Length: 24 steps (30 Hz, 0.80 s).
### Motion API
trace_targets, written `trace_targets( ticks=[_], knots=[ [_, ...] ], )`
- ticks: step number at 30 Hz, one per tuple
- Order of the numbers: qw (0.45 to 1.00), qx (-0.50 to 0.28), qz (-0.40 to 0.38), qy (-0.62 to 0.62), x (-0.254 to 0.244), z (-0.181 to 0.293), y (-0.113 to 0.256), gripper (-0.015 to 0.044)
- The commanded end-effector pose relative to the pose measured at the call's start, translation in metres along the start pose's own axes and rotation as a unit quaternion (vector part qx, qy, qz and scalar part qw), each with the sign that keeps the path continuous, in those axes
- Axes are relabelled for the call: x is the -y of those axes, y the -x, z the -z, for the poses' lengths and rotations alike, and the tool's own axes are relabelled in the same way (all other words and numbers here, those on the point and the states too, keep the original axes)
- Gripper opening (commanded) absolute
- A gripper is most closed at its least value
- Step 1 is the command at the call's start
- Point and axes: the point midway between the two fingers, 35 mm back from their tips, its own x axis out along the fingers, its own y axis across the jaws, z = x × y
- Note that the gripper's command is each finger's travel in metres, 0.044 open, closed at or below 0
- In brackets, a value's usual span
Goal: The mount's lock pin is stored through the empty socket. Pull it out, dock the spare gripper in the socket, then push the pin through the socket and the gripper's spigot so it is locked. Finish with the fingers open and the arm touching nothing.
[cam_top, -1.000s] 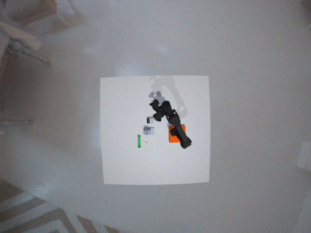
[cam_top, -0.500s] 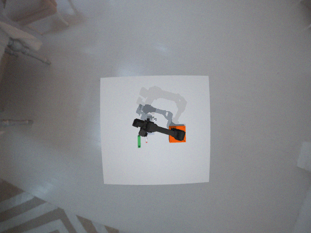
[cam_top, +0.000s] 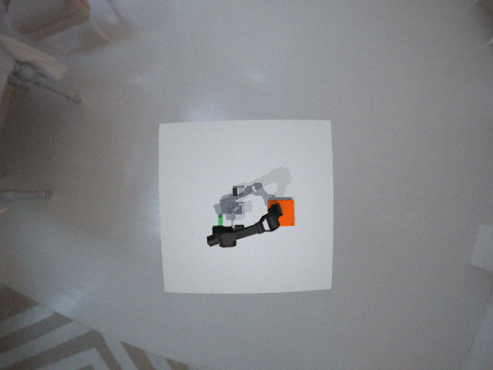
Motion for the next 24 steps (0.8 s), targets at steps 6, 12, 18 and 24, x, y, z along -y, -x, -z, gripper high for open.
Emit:
trace_targets(
  ticks=[6, 12, 18, 24],
  knots=[
    [1.0, -0.006, 0.004, -0.009, 0.001, 0.004, -0.03, 0.03],
    [1.0, -0.005, 0.002, -0.011, -0.006, 0.007, -0.066, 0.03],
    [1.0, -0.005, 0.002, -0.011, -0.005, 0.007, -0.073, 0.03],
    [1.0, -0.005, 0.002, -0.011, -0.005, 0.007, -0.083, 0.03]
  ],
)
